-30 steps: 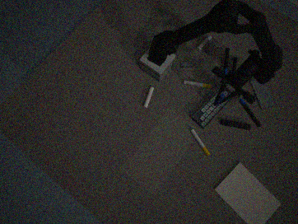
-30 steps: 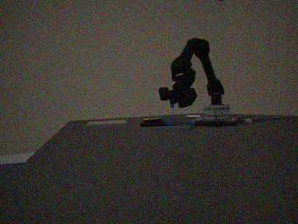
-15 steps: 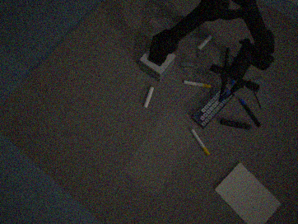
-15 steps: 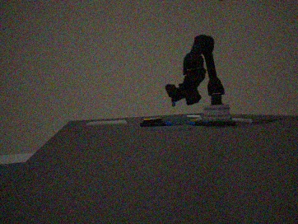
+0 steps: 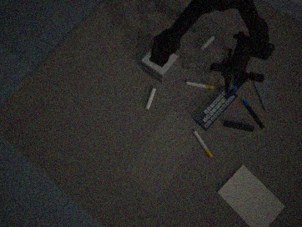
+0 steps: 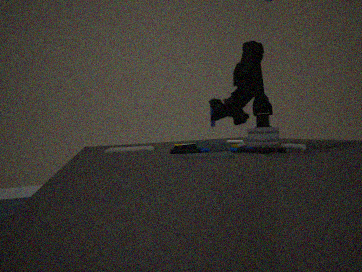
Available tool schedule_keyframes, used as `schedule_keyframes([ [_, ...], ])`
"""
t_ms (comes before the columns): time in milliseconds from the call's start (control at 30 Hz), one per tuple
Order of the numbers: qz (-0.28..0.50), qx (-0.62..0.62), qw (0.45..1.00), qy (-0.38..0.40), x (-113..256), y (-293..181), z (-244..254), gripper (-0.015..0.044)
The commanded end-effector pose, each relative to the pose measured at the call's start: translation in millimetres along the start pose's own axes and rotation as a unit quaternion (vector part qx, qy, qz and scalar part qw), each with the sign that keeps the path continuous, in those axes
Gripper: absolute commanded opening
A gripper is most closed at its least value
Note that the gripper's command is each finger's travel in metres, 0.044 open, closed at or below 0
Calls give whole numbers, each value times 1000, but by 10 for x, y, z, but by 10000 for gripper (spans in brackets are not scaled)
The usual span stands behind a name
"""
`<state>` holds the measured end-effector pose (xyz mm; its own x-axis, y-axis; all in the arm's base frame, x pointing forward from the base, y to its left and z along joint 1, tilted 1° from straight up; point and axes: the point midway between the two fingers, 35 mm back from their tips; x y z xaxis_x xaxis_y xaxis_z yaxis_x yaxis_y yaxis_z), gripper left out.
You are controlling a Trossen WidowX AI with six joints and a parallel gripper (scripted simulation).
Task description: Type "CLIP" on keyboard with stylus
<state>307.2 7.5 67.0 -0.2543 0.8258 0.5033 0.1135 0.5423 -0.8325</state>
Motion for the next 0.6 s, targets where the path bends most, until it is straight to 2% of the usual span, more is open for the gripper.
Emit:
schedule_keyframes([
  [0,2,6,1000,-3,-12,23,17,0],
  [567,2,6,1000,-3,-171,285,80,0],
])
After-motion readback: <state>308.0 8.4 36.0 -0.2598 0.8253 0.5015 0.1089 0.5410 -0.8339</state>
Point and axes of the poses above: the point midway between the two fingers, 35 mm back from their tips, its own x axis back along the fingers, its own z axis across the jaws, y = z × x, and after that the axes turned 12 degrees about -x, right-handed
